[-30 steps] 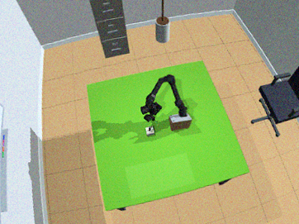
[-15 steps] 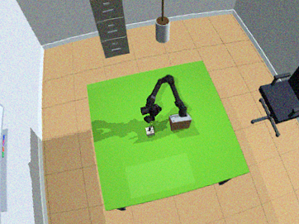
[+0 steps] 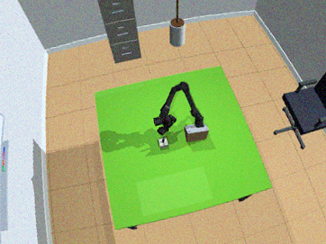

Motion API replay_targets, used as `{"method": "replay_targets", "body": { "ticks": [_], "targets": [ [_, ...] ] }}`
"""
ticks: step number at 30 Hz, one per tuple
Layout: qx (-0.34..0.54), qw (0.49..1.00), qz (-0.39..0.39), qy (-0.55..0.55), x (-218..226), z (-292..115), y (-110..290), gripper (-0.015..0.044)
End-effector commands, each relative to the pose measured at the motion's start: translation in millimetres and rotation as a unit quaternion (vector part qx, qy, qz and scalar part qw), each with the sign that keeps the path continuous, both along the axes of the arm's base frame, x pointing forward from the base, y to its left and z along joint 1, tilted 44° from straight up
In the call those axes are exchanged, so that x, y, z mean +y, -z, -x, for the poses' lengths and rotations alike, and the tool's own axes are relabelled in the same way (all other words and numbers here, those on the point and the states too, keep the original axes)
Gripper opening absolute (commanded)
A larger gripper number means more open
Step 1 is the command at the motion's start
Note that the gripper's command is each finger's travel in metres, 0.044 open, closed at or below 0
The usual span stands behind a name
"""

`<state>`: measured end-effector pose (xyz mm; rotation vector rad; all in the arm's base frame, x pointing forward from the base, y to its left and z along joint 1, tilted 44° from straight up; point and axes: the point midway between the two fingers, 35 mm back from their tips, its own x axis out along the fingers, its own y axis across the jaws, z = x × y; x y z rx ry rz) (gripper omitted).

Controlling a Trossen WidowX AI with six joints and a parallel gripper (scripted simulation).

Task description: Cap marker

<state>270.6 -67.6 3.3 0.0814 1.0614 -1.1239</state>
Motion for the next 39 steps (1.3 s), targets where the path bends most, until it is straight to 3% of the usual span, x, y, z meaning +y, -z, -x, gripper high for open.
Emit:
{"method": "replay_targets", "body": {
  "ticks": [1, 10, 13, 39],
  "targets": [
    [0.002, 1.000, 0.002, -0.002, -1, 1, 1, 0.0134],
    [0.002, 1.000, 0.002, -0.002, -1, 0, 1, 0.0074],
    [0.002, 1.000, 0.002, -0.002, 2, 0, -1, 0.0000],
    [0.002, 1.000, 0.000, -0.003, 45, -1, -41, 0.0000]
  ]
}}
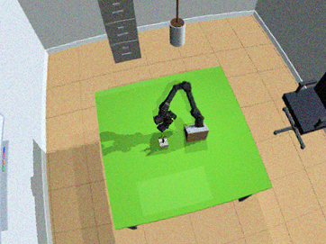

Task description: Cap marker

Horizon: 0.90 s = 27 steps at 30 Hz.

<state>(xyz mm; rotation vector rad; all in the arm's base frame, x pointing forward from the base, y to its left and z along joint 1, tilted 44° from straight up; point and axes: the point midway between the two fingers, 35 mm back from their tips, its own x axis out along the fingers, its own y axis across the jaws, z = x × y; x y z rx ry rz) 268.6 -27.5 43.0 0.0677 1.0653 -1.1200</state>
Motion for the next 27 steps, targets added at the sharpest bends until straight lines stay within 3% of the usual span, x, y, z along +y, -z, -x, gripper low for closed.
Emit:
{"method": "replay_targets", "body": {
  "ticks": [1, 27],
  "targets": [
    [-0.002, 1.000, -0.003, 0.002, 8, -4, -1, 0.0000],
    [-0.003, 1.000, -0.009, 0.001, 79, -39, 18, 0.0000]
  ]
}}
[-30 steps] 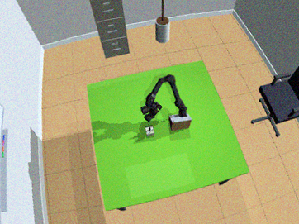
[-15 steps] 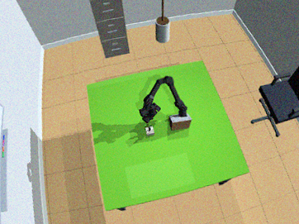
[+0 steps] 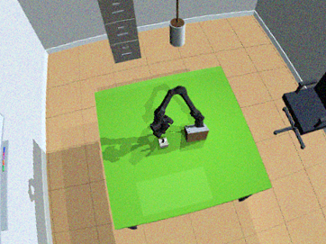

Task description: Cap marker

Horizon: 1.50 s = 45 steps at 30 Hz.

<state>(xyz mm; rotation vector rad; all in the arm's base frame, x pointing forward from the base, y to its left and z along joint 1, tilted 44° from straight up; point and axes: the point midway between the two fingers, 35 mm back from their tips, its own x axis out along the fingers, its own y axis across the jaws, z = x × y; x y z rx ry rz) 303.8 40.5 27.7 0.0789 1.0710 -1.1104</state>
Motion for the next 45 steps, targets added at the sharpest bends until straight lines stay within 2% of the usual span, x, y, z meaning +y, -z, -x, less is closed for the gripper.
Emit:
{"method": "replay_targets", "body": {
  "ticks": [1, 18, 45],
  "targets": [
    [-0.002, 1.000, -0.002, 0.002, 14, -4, 4, 0.0000],
    [-0.003, 1.000, 0.000, 0.003, 61, -13, 22, 0.0000],
    [-0.003, 1.000, 0.001, 0.003, 40, -15, 46, 0.0000]
  ]
}}
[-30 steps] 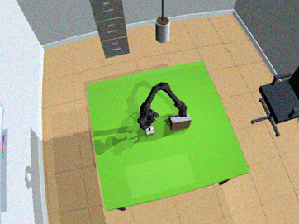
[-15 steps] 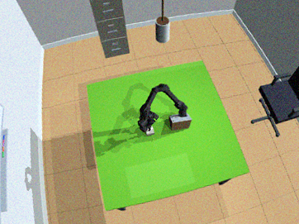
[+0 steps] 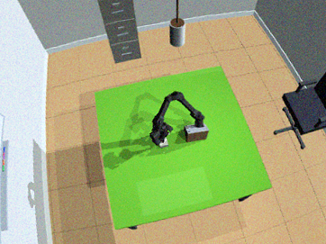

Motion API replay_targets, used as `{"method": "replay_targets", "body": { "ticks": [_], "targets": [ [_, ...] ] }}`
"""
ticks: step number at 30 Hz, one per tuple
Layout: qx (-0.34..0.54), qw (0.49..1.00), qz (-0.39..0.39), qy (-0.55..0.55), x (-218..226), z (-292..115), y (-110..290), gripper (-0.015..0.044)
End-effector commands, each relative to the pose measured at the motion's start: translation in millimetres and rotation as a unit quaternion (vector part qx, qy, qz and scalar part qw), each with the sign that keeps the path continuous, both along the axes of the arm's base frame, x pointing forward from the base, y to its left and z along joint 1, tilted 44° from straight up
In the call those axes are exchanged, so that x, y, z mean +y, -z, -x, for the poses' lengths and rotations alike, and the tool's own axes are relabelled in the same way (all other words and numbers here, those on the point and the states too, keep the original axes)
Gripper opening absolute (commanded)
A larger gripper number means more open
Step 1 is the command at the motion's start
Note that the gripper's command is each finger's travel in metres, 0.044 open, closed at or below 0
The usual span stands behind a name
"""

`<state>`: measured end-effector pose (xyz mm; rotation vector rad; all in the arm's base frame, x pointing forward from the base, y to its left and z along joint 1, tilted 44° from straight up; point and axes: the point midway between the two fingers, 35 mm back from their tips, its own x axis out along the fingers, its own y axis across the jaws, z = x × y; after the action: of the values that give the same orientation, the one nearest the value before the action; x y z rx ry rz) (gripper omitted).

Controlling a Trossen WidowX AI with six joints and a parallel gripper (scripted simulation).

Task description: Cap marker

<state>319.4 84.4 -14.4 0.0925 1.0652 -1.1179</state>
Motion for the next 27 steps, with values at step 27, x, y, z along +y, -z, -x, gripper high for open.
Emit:
{"method": "replay_targets", "body": {
  "ticks": [27],
  "targets": [
    [0.001, 1.000, 0.002, 0.000, -21, 1, 22, 0.0053]
  ]
}}
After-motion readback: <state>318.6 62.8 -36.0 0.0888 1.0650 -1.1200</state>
